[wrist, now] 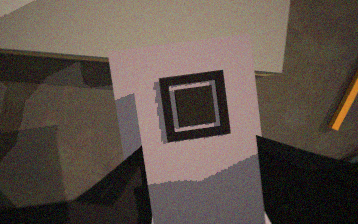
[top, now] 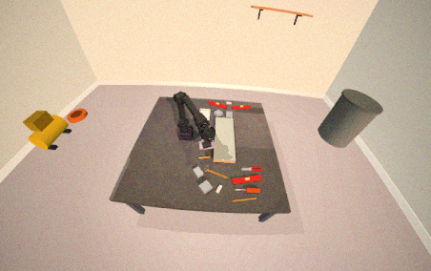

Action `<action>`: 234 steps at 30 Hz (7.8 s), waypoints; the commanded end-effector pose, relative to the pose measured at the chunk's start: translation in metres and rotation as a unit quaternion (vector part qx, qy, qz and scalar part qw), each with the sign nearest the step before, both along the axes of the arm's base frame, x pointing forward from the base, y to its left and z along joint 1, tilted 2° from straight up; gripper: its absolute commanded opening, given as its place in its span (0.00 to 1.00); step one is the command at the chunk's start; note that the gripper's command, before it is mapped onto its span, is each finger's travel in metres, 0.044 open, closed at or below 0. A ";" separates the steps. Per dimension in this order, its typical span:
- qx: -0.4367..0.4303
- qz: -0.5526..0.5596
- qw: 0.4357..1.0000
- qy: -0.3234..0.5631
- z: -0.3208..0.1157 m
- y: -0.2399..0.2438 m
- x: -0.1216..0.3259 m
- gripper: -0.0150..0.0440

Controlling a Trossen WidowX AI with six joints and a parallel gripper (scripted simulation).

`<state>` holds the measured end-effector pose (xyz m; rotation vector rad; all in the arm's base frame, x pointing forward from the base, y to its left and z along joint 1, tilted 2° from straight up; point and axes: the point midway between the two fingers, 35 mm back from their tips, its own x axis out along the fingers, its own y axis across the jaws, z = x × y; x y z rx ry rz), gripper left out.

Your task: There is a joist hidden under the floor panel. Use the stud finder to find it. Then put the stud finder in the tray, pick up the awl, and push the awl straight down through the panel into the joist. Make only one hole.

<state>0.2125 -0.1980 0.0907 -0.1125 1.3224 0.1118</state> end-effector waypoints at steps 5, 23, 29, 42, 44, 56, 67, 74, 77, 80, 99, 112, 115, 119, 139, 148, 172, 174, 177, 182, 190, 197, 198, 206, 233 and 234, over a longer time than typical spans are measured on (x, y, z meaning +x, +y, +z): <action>-0.008 -0.037 0.999 -0.008 0.010 -0.017 0.045 0.25; -0.008 -0.108 0.994 -0.021 0.009 -0.026 0.134 0.25; -0.008 -0.108 0.994 -0.021 0.009 -0.026 0.135 0.25; -0.008 -0.108 0.994 -0.021 0.003 -0.027 0.136 0.25; -0.008 -0.108 0.994 -0.021 -0.001 -0.027 0.136 0.25; -0.008 -0.109 0.994 -0.021 -0.027 -0.029 0.137 0.25; -0.008 -0.109 0.994 -0.020 -0.049 -0.030 0.137 0.25; -0.008 -0.109 0.994 -0.020 -0.057 -0.031 0.137 0.25; -0.008 -0.109 0.994 -0.020 -0.062 -0.031 0.137 0.25; -0.008 -0.109 0.994 -0.020 -0.066 -0.031 0.137 0.25; -0.006 -0.109 0.994 -0.020 -0.069 0.013 0.140 0.25; -0.005 -0.109 0.994 -0.020 -0.071 0.053 0.143 0.25; -0.004 -0.109 0.994 -0.020 -0.071 0.063 0.144 0.25; -0.004 -0.109 0.994 -0.020 -0.071 0.075 0.145 0.25; -0.001 -0.109 0.994 -0.020 -0.073 0.136 0.150 0.25; 0.000 -0.109 0.994 -0.020 -0.074 0.164 0.152 0.25; 0.003 -0.109 0.994 -0.020 -0.075 0.238 0.157 0.25; 0.003 -0.109 0.994 -0.020 -0.075 0.244 0.158 0.25; 0.004 -0.109 0.994 -0.020 -0.075 0.254 0.158 0.25; 0.004 -0.109 0.994 -0.020 -0.075 0.269 0.159 0.25; 0.005 -0.109 0.994 -0.020 -0.075 0.294 0.161 0.25; 0.006 -0.109 0.994 -0.020 -0.075 0.315 0.163 0.25; 0.006 -0.109 0.994 -0.020 -0.075 0.318 0.163 0.25; 0.007 -0.109 0.994 -0.020 -0.075 0.343 0.164 0.25; 0.009 -0.109 0.994 -0.020 -0.075 0.373 0.167 0.25; 0.009 -0.109 0.994 -0.020 -0.075 0.373 0.167 0.25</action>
